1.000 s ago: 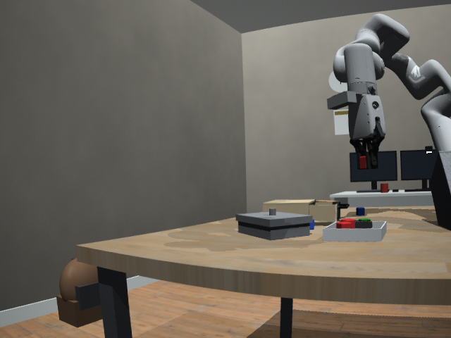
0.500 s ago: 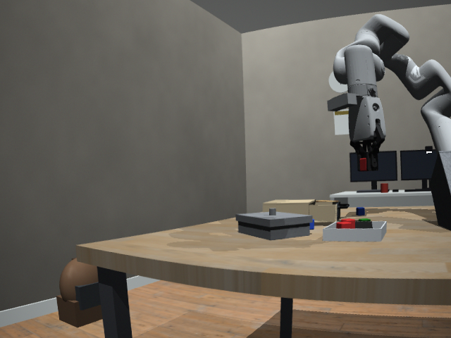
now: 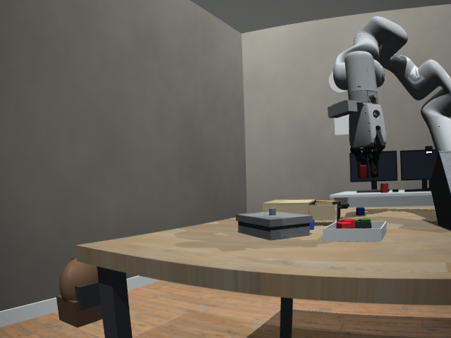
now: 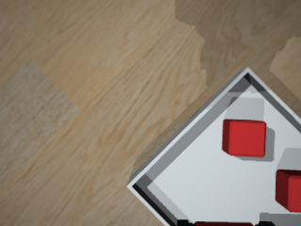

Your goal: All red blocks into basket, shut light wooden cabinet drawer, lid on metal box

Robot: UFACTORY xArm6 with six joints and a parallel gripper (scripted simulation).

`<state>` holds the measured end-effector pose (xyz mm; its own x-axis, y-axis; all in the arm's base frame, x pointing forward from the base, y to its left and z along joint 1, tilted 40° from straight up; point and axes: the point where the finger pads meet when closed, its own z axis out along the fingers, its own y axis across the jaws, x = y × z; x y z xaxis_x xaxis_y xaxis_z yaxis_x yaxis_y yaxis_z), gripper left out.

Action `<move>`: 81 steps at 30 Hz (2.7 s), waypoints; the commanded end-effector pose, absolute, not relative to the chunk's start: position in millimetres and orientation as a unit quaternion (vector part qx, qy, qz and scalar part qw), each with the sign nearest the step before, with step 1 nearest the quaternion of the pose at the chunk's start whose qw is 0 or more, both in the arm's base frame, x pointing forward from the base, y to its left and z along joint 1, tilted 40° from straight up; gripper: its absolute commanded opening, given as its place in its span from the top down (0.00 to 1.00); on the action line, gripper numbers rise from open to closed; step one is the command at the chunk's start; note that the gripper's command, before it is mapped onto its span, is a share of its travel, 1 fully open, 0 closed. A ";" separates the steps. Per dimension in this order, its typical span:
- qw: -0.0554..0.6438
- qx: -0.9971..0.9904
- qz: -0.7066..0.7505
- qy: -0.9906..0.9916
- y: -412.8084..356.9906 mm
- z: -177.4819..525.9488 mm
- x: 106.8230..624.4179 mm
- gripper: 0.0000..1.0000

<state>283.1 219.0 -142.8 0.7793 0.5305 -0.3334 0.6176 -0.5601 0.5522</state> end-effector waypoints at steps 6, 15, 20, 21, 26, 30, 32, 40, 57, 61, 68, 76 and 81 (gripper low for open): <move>0.336 0.881 -0.063 0.326 213.6 -151.2 285.4 1.00; 0.336 0.881 -0.063 0.326 201.3 -166.1 287.5 1.00; 0.336 0.881 -0.063 0.326 196.9 -171.4 288.2 1.00; 0.336 0.881 -0.063 0.326 195.5 -173.2 288.5 1.00; 0.336 0.881 -0.063 0.326 188.0 -182.3 289.8 1.00; 0.336 0.881 -0.063 0.326 182.0 -189.6 290.8 1.00; 0.336 0.881 -0.063 0.326 179.0 -193.2 291.3 1.00; 0.336 0.881 -0.063 0.326 170.4 -203.7 292.8 1.00; 0.336 0.881 -0.063 0.326 151.8 -226.3 296.0 1.00; 0.336 0.881 -0.063 0.326 147.9 -231.1 296.7 1.00; 0.336 0.881 -0.063 0.326 143.0 -237.0 297.6 1.00; 0.336 0.881 -0.063 0.326 139.0 -242.0 298.3 1.00; 0.336 0.881 -0.063 0.326 137.1 -244.3 298.6 1.00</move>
<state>297.2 136.2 -243.8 0.7793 0.5308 -0.3330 0.6175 -0.5605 0.5517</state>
